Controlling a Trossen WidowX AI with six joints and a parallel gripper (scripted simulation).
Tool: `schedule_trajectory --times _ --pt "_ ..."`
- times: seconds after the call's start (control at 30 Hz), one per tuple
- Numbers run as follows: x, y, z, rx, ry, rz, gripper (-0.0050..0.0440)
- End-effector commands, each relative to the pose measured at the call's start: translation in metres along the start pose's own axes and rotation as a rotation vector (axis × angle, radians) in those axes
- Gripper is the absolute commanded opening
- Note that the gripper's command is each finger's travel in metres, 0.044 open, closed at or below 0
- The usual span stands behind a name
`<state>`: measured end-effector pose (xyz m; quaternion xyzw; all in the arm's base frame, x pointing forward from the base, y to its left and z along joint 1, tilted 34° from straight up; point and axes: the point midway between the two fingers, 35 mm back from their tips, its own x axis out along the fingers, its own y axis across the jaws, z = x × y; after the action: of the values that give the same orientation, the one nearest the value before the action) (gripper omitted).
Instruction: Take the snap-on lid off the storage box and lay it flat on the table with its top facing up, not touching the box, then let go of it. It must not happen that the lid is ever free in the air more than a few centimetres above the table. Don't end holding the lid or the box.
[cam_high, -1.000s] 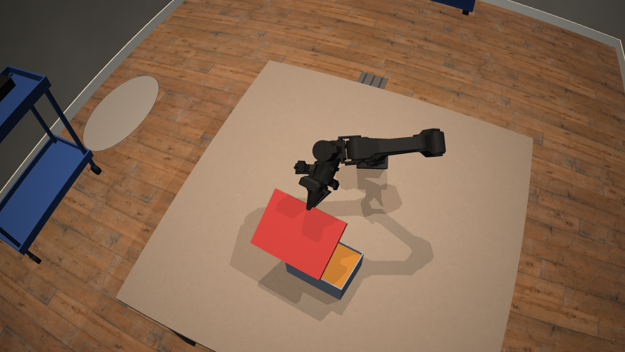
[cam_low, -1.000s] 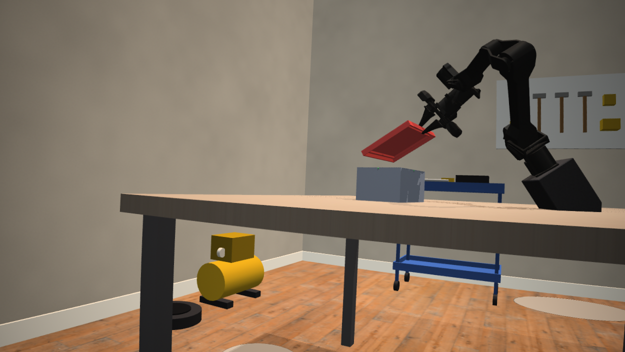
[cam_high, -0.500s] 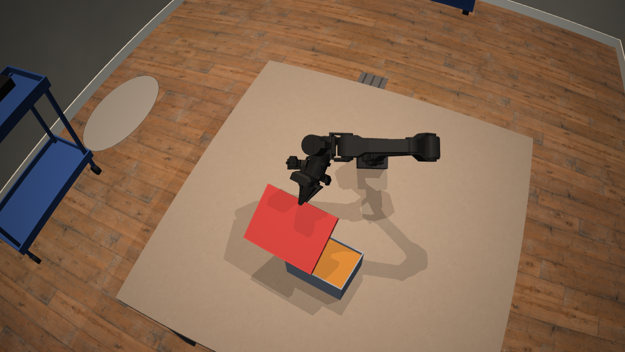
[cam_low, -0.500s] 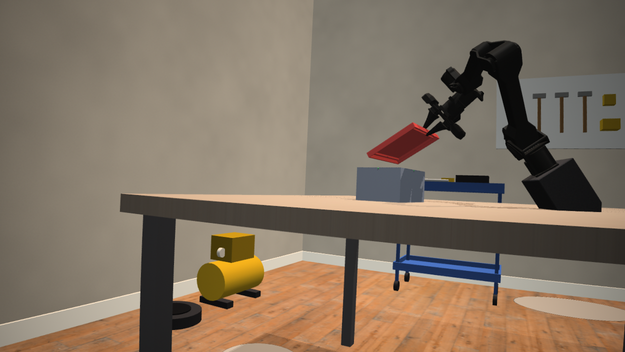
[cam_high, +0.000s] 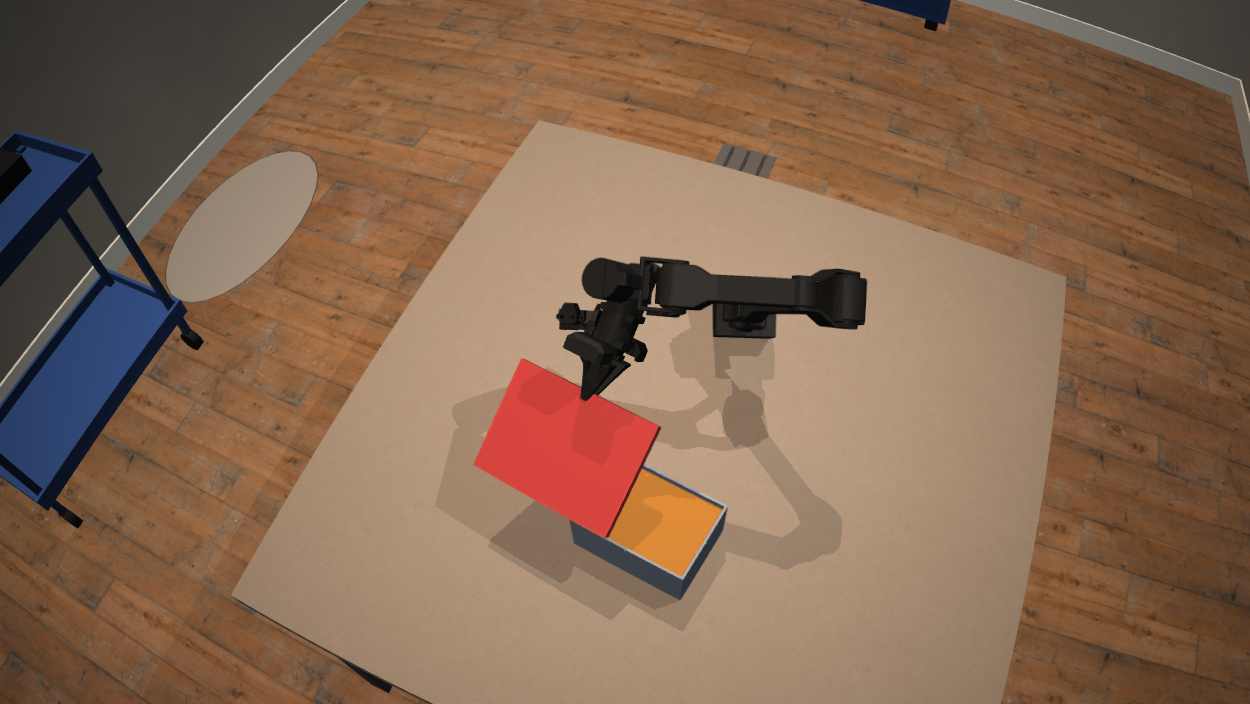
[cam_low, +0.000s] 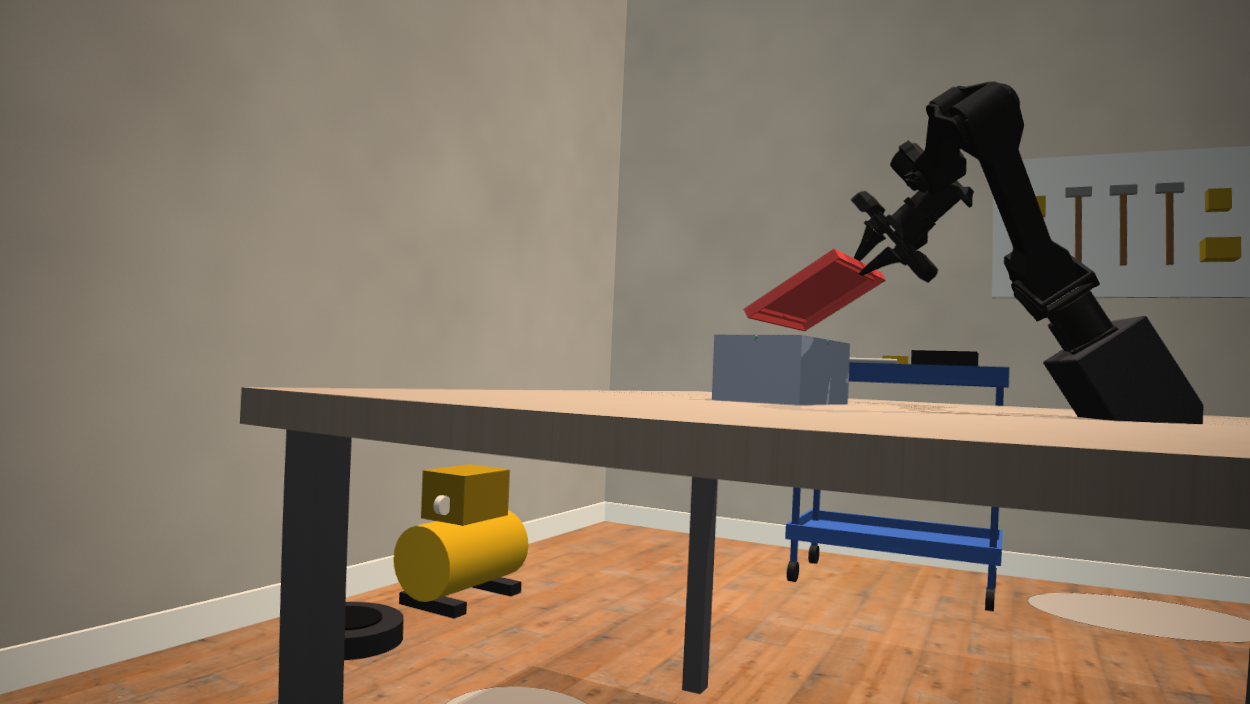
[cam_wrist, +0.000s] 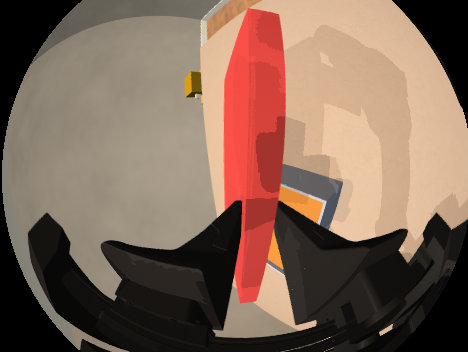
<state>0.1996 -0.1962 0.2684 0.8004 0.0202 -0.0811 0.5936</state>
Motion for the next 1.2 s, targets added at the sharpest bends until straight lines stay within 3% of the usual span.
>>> schedule_trajectory --times 0.0,1.17 --pt "-0.001 0.005 0.008 -0.018 0.003 0.007 -0.0050" --pt "-0.006 0.002 0.078 -0.018 0.003 0.007 -0.0050"
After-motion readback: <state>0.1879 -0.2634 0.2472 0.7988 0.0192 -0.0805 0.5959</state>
